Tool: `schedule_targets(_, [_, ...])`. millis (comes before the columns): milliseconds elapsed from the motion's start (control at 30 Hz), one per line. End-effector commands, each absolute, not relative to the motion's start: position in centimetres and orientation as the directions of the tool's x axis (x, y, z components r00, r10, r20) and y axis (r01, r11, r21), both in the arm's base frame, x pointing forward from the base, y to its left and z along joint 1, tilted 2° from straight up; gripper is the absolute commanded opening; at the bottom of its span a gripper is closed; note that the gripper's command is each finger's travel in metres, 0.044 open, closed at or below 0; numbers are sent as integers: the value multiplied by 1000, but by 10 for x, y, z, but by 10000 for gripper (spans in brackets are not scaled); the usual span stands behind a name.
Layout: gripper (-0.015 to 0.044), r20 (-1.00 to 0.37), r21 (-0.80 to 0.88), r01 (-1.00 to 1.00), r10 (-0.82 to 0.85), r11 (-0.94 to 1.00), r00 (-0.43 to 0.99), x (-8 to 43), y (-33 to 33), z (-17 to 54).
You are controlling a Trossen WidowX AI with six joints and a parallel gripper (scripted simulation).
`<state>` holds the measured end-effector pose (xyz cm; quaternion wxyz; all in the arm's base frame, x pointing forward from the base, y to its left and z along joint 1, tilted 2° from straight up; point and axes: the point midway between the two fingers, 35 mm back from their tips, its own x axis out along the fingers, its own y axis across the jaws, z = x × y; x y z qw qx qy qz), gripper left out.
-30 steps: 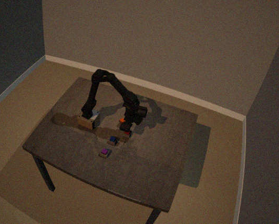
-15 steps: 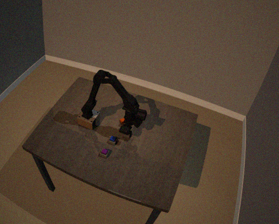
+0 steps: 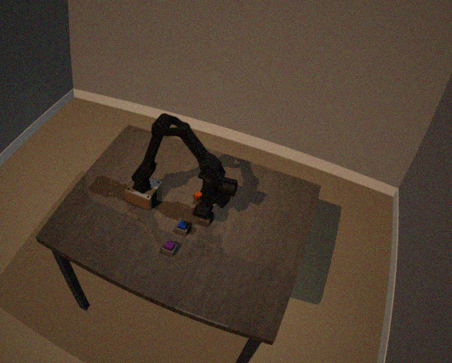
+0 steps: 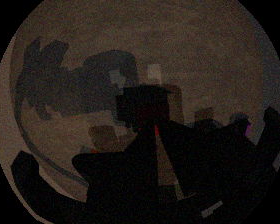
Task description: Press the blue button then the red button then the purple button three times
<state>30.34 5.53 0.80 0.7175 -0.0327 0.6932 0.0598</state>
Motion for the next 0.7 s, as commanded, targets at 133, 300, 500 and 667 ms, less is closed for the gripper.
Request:
schedule_targets(133, [20, -999, 36, -125, 40, 991, 28, 303, 55, 6])
schedule_targets(300, [20, -999, 36, -126, 40, 991, 28, 303, 54, 35])
schedule_targets(500, [20, -999, 36, -125, 40, 991, 28, 302, 54, 42])
schedule_targets(667, [20, -999, 36, -125, 40, 992, 28, 301, 52, 99])
